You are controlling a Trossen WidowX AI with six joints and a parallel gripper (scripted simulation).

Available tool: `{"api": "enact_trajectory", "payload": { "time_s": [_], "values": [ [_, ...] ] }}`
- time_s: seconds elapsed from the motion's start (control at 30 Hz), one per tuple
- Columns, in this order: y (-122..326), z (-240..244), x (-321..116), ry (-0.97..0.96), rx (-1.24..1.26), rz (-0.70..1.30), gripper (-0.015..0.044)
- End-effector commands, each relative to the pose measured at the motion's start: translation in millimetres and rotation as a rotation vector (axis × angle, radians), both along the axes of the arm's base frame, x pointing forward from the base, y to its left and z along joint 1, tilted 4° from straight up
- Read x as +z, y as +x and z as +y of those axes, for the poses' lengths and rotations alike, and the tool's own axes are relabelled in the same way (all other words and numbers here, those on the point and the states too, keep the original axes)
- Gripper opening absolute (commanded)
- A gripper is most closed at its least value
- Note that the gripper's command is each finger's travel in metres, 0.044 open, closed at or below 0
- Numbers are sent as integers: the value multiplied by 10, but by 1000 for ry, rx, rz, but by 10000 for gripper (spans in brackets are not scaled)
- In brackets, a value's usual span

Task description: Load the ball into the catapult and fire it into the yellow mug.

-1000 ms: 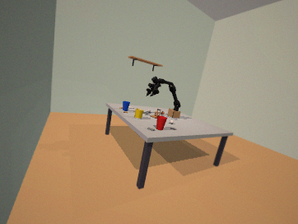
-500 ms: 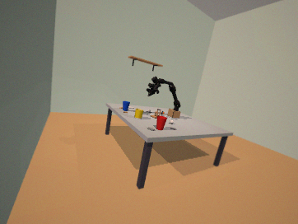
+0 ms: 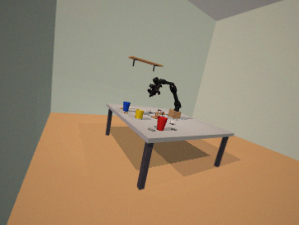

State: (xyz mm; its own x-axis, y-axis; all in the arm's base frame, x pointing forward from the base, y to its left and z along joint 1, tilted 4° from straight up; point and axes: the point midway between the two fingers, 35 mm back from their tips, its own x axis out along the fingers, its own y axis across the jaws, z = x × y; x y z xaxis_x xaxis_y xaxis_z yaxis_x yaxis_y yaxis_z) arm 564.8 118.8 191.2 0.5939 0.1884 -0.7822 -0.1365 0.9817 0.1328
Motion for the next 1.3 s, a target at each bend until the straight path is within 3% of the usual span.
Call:
{"api": "enact_trajectory", "payload": {
  "time_s": [0.0,1.27],
  "values": [
    [-168,131,-188,-85,65,55,0],
    [-1948,361,-1196,-852,814,489,0]
  ]
}}
